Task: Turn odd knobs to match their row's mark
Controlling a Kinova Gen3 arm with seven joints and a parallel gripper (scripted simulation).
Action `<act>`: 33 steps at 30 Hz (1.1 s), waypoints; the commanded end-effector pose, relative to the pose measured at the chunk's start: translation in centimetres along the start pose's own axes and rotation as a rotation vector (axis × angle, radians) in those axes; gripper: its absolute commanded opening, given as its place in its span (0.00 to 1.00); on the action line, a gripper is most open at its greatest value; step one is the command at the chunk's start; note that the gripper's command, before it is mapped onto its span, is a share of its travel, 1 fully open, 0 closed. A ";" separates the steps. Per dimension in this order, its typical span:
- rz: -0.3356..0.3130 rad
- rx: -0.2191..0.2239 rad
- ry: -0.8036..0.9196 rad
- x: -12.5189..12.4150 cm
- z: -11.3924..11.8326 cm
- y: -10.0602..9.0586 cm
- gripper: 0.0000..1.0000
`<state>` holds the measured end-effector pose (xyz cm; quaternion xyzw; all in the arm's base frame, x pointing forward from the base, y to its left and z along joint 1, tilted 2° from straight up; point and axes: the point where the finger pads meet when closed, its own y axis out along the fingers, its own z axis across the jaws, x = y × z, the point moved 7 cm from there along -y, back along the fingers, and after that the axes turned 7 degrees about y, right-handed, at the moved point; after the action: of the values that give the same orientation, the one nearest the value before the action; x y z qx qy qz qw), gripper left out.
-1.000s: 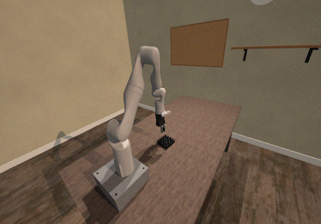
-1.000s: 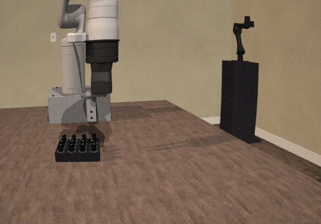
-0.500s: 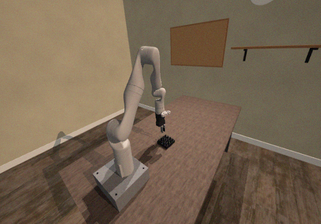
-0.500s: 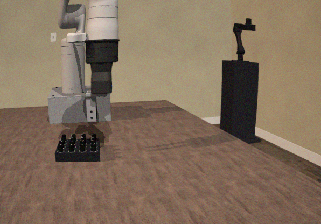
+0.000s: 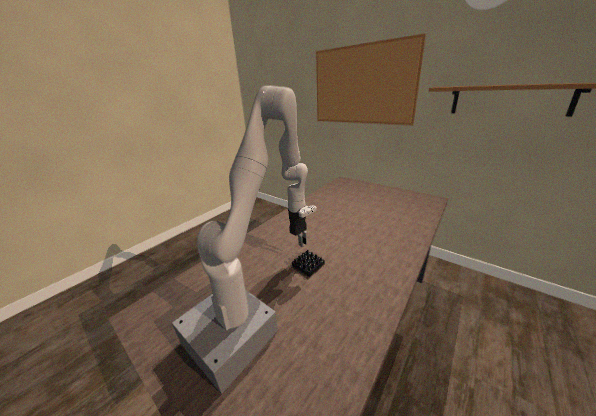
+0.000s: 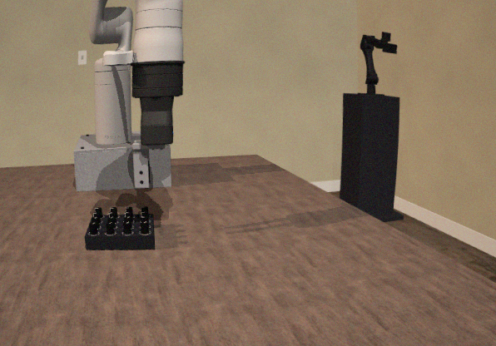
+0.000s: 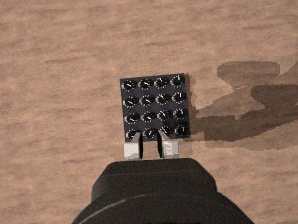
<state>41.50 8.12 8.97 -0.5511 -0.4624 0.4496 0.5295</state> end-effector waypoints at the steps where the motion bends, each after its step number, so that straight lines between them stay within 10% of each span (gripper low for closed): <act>1: -0.001 -0.002 0.000 0.0 0.0 -0.1 0.46; 33: -0.001 -0.001 0.000 0.0 -0.1 2.1 0.46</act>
<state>41.73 8.06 7.24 -0.5523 -0.4641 0.4472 0.5287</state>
